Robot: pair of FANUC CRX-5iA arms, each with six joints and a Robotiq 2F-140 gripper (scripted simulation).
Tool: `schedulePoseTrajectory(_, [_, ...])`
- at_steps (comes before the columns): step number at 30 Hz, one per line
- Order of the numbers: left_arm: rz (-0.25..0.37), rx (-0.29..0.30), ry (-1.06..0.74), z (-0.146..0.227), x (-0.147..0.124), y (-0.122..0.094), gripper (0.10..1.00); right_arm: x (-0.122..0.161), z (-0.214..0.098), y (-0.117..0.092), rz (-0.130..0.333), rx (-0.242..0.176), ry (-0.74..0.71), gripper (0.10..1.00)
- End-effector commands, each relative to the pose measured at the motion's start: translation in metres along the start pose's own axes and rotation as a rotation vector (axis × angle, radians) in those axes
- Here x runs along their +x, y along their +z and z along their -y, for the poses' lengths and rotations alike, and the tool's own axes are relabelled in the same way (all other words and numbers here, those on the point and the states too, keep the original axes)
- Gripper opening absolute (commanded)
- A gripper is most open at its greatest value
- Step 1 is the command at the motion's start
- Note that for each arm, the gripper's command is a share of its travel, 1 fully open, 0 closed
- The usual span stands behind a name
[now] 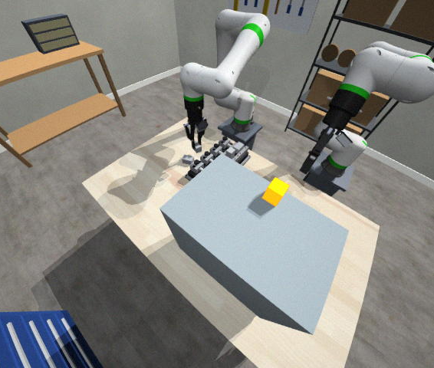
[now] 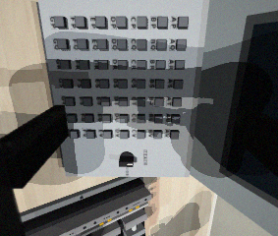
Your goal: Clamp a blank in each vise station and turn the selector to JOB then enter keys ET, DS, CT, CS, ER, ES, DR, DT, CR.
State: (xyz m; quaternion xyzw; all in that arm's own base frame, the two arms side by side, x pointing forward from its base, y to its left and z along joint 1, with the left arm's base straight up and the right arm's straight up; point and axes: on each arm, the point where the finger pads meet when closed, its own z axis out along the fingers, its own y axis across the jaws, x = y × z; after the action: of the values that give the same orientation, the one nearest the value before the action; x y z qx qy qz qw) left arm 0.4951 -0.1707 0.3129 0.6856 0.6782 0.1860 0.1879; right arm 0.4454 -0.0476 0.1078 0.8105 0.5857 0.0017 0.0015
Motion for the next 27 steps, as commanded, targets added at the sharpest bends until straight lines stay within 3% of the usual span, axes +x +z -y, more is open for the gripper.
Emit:
schedulePoseTrajectory(1, [0.001, -0.002, 0.000, -0.001, 0.000, -0.001, 1.000, 0.000, 0.000, -0.071, 0.001, 0.003, 0.000, 0.099])
schedulePoseTrajectory(3, [0.001, -0.002, 0.000, -0.001, 0.000, -0.001, 1.000, 0.000, 0.000, -0.098, 0.001, 0.003, 0.000, 0.099])
schedulePoseTrajectory(5, [0.001, -0.002, 0.000, -0.001, 0.000, -0.001, 1.000, 0.000, 0.000, -0.098, 0.001, 0.003, 0.000, 0.099])
schedulePoseTrajectory(6, [0.001, -0.002, 0.000, -0.001, 0.000, -0.001, 1.000, 0.000, 0.000, -0.119, 0.001, 0.003, 0.000, 0.099])
schedulePoseTrajectory(27, [0.001, -0.002, 0.000, -0.001, 0.000, -0.001, 1.000, 0.016, -0.001, -0.119, 0.001, 0.003, 0.102, 0.099])
